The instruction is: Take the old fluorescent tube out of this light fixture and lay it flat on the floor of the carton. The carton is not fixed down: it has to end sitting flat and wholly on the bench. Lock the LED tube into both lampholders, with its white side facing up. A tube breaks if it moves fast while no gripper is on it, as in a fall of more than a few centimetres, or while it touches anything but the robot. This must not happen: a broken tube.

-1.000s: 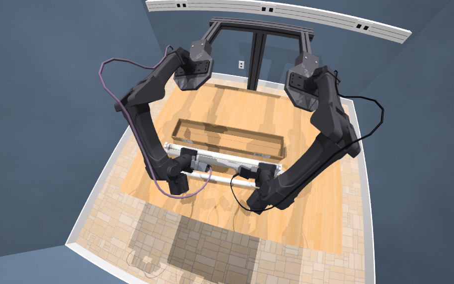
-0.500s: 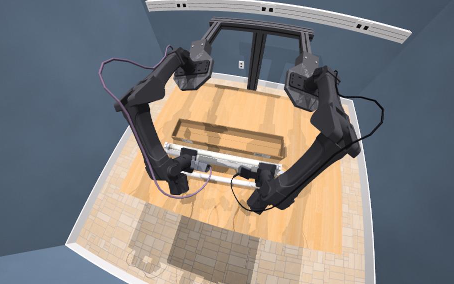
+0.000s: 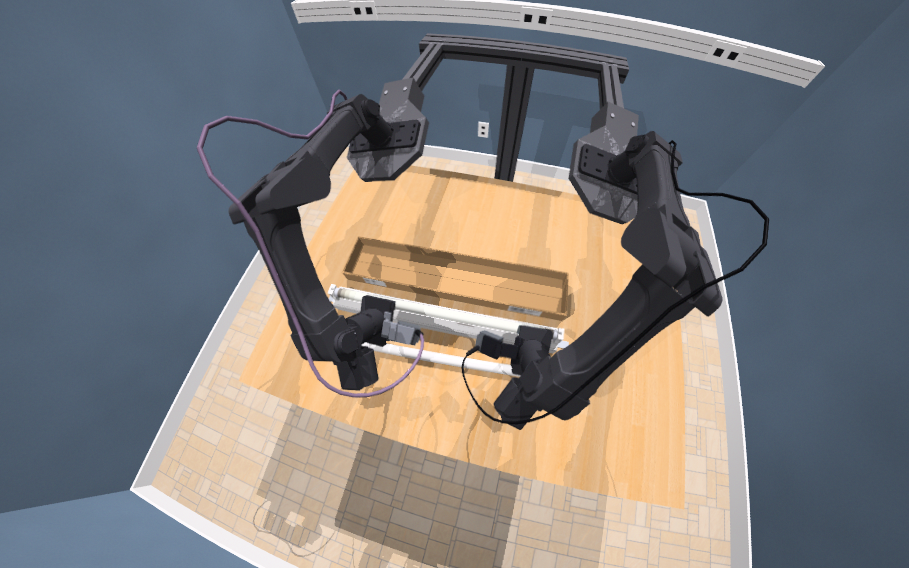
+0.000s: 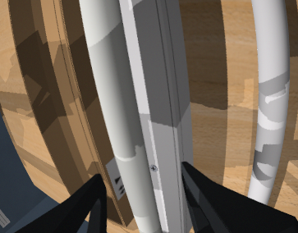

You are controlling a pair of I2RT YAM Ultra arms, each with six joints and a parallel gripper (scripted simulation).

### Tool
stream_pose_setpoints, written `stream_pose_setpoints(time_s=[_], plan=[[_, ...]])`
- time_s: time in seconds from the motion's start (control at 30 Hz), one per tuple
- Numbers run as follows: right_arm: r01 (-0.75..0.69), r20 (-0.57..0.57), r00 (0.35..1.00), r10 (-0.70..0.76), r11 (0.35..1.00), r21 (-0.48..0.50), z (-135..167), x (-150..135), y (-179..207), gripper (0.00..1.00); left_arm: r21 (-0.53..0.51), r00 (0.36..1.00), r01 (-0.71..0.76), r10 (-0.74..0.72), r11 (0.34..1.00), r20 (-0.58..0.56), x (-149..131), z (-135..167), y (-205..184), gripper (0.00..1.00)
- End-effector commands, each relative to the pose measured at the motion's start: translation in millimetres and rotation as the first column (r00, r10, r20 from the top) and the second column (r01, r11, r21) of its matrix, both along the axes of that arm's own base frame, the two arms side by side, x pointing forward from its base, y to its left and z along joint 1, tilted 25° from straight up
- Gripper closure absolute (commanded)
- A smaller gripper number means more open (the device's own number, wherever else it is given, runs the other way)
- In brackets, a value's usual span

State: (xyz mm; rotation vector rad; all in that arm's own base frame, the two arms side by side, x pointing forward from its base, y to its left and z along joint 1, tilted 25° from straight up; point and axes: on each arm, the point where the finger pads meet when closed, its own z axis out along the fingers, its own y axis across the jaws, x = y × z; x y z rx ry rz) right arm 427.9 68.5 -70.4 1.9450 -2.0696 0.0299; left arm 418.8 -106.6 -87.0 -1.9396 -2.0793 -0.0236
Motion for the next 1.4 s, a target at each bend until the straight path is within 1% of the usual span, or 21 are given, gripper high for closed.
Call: stream_pose_setpoints(time_s=[0.0, 0.3, 0.33, 0.37, 0.4, 0.43, 0.5, 0.57, 0.6, 0.67, 0.77, 0.87, 0.9, 0.93, 0.97, 1.0, 1.03, 1.07, 1.13, 1.23, 1.37], plan=[[-0.006, 0.039, 0.999, 0.005, 1.0, 0.023, 16.8, 10.7, 4.5, 0.51, -0.011, 1.0, -0.004, 0.004, 1.0, -0.001, -0.2, 1.4, -2.9, 0.51], [-0.015, 0.043, 0.999, 0.014, 1.0, 0.024, 17.6, 10.7, 8.6, 0.51, -0.002, 1.0, -0.01, 0.01, 1.0, -0.023, -7.1, -1.1, 0.7, 0.51], [-0.007, 0.072, 0.997, 0.005, 1.0, 0.028, 32.2, 14.7, 15.4, 0.51, -0.033, 0.996, -0.035, 0.037, 0.999, 0.075, 18.1, 19.4, -0.3, 0.51], [0.001, 0.108, 0.994, -0.005, 0.999, 0.037, 28.3, 23.2, 17.3, 0.51, -0.023, 0.998, -0.042, 0.043, 0.999, 0.049, 8.5, 11.5, 1.8, 0.51], [0.012, 0.122, 0.992, -0.017, 0.999, 0.04, 30.4, 25.4, 17.6, 0.51, -0.03, 0.996, -0.052, 0.054, 0.998, 0.07, 13.3, 15.1, 0.7, 0.51], [0.027, 0.088, 0.996, -0.03, 0.999, 0.03, 21.0, 12.1, 13.5, 0.51, -0.035, 0.994, -0.061, 0.064, 0.998, 0.087, 15.9, 17.5, -0.6, 0.51], [0.081, 0.136, 0.987, -0.086, 0.996, 0.044, 29.6, 22.5, 3.5, 0.51, -0.049, 0.988, -0.086, 0.092, 0.995, 0.125, 21.9, 24.5, -2.4, 0.51], [0.081, 0.136, 0.987, -0.086, 0.996, 0.044, 29.6, 22.5, 3.5, 0.51, -0.049, 0.988, -0.086, 0.092, 0.995, 0.125, 21.9, 24.5, -2.4, 0.51], [0.079, 0.154, 0.984, -0.085, 0.996, 0.048, 32.1, 23.6, 9.1, 0.51, -0.056, 0.987, -0.073, 0.081, 0.996, 0.141, 21.7, 27.2, -12.7, 0.51], [0.123, 0.205, 0.969, -0.134, 0.99, 0.068, 42.2, 31.4, 7.2, 0.51, -0.079, 0.972, -0.126, 0.139, 0.989, 0.191, 31.5, 37.7, -6.3, 0.51], [0.199, 0.296, 0.928, -0.225, 0.973, 0.115, 62.6, 44.6, 3.9, 0.51, -0.129, 0.932, -0.205, 0.234, 0.97, 0.276, 46.7, 58.7, 0.3, 0.51], [0.272, 0.394, 0.86, -0.325, 0.944, 0.185, 89.9, 58.5, 2.0, 0.51, -0.201, 0.867, -0.277, 0.335, 0.94, 0.37, 62.3, 87.1, 3.6, 0.51], [0.263, 0.36, 0.881, -0.308, 0.95, 0.169, 76.4, 48.7, 8.3, 0.51, -0.182, 0.887, -0.269, 0.317, 0.946, 0.337, 51.2, 72.8, -2.3, 0.51], [0.273, 0.397, 0.857, -0.329, 0.943, 0.192, 92.8, 55.1, 5.6, 0.51, -0.207, 0.862, -0.281, 0.341, 0.937, 0.374, 59.1, 89.8, 1.8, 0.51], [0.284, 0.415, 0.841, -0.348, 0.936, 0.208, 99.4, 57.1, 5.8, 0.51, -0.224, 0.847, -0.291, 0.359, 0.93, 0.391, 61.4, 96.8, 1.6, 0.51], [0.277, 0.389, 0.859, -0.332, 0.941, 0.192, 89.8, 49.9, 8.5, 0.51, -0.206, 0.869, -0.276, 0.335, 0.939, 0.364, 51.8, 85.6, -5.5, 0.51], [0.277, 0.419, 0.841, -0.343, 0.937, 0.21, 104.5, 55.1, 7.9, 0.51, -0.228, 0.849, -0.279, 0.35, 0.933, 0.397, 58.6, 101.7, -3.3, 0.51], [0.291, 0.431, 0.827, -0.361, 0.931, 0.222, 108.9, 56.8, 4.7, 0.51, -0.239, 0.832, -0.3, 0.376, 0.924, 0.407, 61.7, 106.3, 4.2, 0.51], [0.291, 0.431, 0.827, -0.361, 0.931, 0.222, 108.9, 56.8, 4.7, 0.51, -0.239, 0.832, -0.3, 0.376, 0.924, 0.407, 61.7, 106.3, 4.2, 0.51], [0.343, 0.492, 0.748, -0.447, 0.893, 0.291, 134.7, 67.5, -5.1, 0.51, -0.304, 0.761, -0.344, 0.453, 0.888, 0.464, 73.4, 132.4, 14.1, 0.51], [0.386, 0.555, 0.611, -0.564, 0.825, 0.413, 173.9, 77.2, -8.7, 0.51, -0.432, 0.624, -0.385, 0.575, 0.816, 0.529, 86.2, 176.4, 21.0, 0.51]])
